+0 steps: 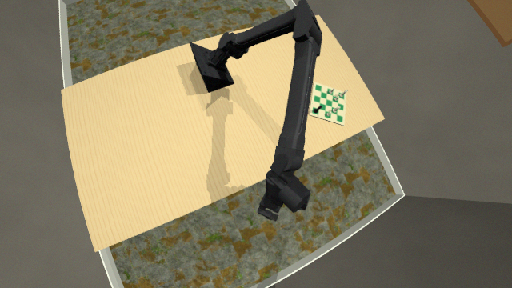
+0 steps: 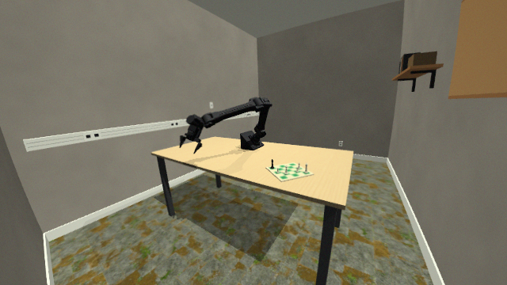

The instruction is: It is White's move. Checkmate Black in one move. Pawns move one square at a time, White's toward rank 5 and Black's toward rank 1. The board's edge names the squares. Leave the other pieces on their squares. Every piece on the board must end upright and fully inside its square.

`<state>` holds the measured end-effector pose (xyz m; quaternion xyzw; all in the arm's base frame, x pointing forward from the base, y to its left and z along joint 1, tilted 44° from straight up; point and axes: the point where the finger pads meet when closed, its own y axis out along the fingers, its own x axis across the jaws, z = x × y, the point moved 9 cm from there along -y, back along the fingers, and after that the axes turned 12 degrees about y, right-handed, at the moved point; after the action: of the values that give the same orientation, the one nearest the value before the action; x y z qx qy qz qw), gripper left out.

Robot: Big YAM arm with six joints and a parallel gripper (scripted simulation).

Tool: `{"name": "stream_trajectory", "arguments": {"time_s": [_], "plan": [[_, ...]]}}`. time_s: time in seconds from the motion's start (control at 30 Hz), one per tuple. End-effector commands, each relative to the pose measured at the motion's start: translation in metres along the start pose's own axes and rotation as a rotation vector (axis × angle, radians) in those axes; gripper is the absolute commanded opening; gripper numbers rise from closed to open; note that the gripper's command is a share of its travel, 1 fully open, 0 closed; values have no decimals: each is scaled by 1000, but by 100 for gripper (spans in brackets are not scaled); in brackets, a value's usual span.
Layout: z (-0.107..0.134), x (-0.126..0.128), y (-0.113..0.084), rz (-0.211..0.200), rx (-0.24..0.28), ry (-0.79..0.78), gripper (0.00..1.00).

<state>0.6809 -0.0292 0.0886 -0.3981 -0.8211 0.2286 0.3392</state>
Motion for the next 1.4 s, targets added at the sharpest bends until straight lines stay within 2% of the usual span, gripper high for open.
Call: {"name": "stream_trajectory", "arguments": {"time_s": [0.0,0.03,0.07,0.17,0.2,0.3,0.33,0.43,0.47,0.53,0.6,0.63,0.67,0.7,0.77,0.8,0.9,0.93,0.97,1.0,1.07,1.1,1.17,1.2,1.23,1.27,1.3,1.37], "plan": [[-46,37,-2,-32,7,-166,100],[-46,37,-2,-32,7,-166,100],[-62,72,-6,-74,34,-264,100],[-82,99,-6,-74,34,-264,100],[-81,114,-12,-118,59,-361,100],[-101,144,-13,-118,59,-361,100],[-99,160,-20,-163,81,-456,100],[-118,193,-21,-164,84,-454,100],[-115,208,-31,-208,100,-549,100],[-127,231,-34,-208,100,-549,100],[-127,231,-34,-208,100,-549,100],[-133,267,-46,-253,115,-638,100],[-138,278,-49,-253,115,-638,100],[-134,290,-57,-297,128,-723,100],[-141,312,-63,-297,128,-723,100],[-138,325,-71,-339,139,-803,100],[-148,360,-81,-340,142,-801,100],[-143,372,-92,-380,147,-878,100],[-146,384,-96,-380,147,-878,100],[-143,397,-106,-419,152,-947,100],[-148,421,-116,-419,152,-947,100],[-143,433,-126,-455,156,-1010,100],[-143,433,-126,-455,156,-1010,100],[-143,467,-147,-488,159,-1066,100],[-145,478,-152,-489,161,-1064,100],[-140,487,-162,-517,160,-1115,100],[-142,498,-168,-517,160,-1115,100],[-135,519,-188,-565,161,-1194,100]]}}
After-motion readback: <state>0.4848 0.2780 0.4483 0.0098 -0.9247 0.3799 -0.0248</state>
